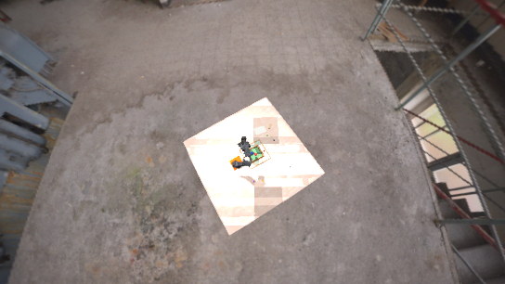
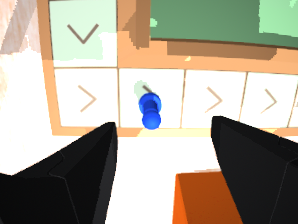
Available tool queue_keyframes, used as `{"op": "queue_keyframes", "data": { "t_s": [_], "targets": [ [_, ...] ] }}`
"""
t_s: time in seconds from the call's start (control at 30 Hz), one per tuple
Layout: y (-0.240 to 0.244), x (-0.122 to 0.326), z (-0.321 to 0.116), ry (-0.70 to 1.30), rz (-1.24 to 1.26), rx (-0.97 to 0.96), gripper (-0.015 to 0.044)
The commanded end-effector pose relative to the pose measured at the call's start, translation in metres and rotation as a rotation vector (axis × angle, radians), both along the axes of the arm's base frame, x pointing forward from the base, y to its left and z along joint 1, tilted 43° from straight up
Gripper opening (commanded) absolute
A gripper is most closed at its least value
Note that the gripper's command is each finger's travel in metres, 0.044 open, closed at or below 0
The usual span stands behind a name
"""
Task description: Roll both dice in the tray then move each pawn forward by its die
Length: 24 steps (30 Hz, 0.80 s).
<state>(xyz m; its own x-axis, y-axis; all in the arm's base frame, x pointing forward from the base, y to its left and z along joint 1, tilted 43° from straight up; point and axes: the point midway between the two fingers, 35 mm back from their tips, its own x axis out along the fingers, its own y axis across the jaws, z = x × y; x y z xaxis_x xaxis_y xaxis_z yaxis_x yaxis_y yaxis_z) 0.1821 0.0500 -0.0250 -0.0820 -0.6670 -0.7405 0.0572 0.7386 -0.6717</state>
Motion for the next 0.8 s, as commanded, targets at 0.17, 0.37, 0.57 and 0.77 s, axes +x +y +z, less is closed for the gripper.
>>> {"op": "queue_keyframes", "data": {
  "t_s": [0.17, 0.37, 0.57, 0.77],
  "targets": [
    [0.0, -0.014, -0.006, 0.004, 0.015, 0.01, 0.02],
    [-0.007, -0.014, -0.015, 0.004, 0.015, 0.01, 0.02],
    [-0.013, -0.015, -0.022, 0.003, 0.015, 0.01, 0.02],
    [-0.02, -0.015, -0.029, 0.003, 0.015, 0.01, 0.02]
  ]
}}
